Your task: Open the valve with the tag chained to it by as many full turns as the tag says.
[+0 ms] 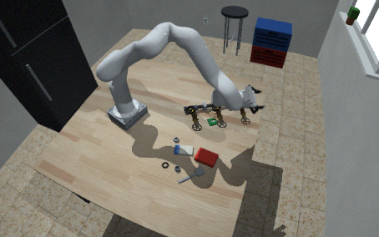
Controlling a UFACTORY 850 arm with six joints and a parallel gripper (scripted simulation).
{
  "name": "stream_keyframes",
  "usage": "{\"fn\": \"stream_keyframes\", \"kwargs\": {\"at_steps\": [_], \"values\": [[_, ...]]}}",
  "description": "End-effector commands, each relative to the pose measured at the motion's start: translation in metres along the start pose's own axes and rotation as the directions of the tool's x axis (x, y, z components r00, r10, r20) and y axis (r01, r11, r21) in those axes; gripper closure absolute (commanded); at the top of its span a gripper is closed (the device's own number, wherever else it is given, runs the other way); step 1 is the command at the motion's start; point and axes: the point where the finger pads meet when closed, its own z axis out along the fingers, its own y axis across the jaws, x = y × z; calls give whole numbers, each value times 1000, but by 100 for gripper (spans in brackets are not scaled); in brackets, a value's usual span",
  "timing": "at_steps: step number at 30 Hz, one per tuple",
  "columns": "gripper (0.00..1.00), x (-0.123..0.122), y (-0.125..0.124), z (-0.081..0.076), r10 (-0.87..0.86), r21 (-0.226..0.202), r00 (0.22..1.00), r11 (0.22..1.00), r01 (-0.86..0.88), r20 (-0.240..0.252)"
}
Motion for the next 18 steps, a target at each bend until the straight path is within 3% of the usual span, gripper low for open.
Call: {"fn": "stream_keyframes", "kwargs": {"at_steps": [1,3,15,18], "values": [[0,-11,-16,-2,29,38,997,999,-32,66],[0,-24,-27,-5,51,56,991,997,-59,124],[0,-63,-57,-20,109,72,944,988,-138,310],[0,-67,-59,-22,113,70,939,987,-143,326]]}}
